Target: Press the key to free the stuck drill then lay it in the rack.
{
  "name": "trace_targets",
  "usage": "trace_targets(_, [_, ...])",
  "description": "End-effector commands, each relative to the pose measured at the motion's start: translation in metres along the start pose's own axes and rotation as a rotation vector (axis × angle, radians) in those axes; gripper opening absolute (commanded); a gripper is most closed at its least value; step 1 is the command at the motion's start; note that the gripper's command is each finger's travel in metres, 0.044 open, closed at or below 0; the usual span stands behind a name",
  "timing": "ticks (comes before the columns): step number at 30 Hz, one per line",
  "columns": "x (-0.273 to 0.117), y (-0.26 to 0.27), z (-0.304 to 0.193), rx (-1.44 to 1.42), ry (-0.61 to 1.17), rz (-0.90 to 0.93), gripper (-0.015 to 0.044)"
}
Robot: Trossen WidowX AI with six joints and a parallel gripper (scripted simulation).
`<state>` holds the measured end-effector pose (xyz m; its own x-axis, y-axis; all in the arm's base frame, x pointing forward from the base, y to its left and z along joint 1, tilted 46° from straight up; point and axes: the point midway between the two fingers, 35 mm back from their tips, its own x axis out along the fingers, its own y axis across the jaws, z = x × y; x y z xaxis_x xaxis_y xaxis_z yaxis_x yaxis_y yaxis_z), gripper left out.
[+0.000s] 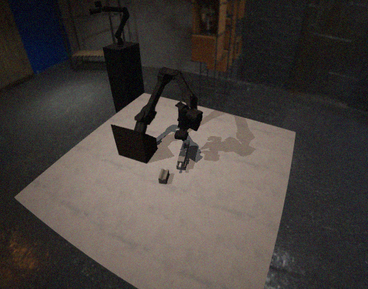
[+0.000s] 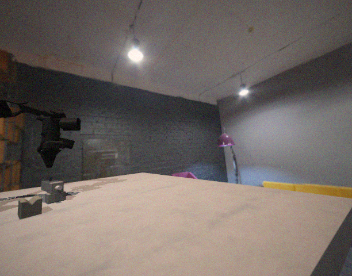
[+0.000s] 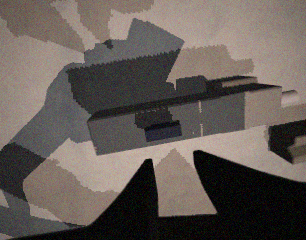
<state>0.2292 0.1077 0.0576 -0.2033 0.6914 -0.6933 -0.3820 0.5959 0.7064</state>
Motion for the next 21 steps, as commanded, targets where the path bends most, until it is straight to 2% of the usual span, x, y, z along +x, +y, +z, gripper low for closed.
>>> trace_targets(1, [-0.045,-0.001,0.006,-0.011,-0.009,-0.006,0.0236])
trace_targets(6, [-0.048,-0.001,0.006,-0.011,-0.009,-0.006,0.0367])
trace_targets(7, [-0.038,-0.004,0.006,-0.017,-0.018,-0.007,0.0394])
trace_targets(9, [-0.033,-0.016,0.009,-0.129,-0.016,-0.010,0.0440])
trace_targets(19, [0.018,-0.109,0.014,-0.997,0.008,-0.018,0.0440])
trace_targets(21, [0.024,-0.118,0.013,-1.089,0.010,-0.018,0.0440])
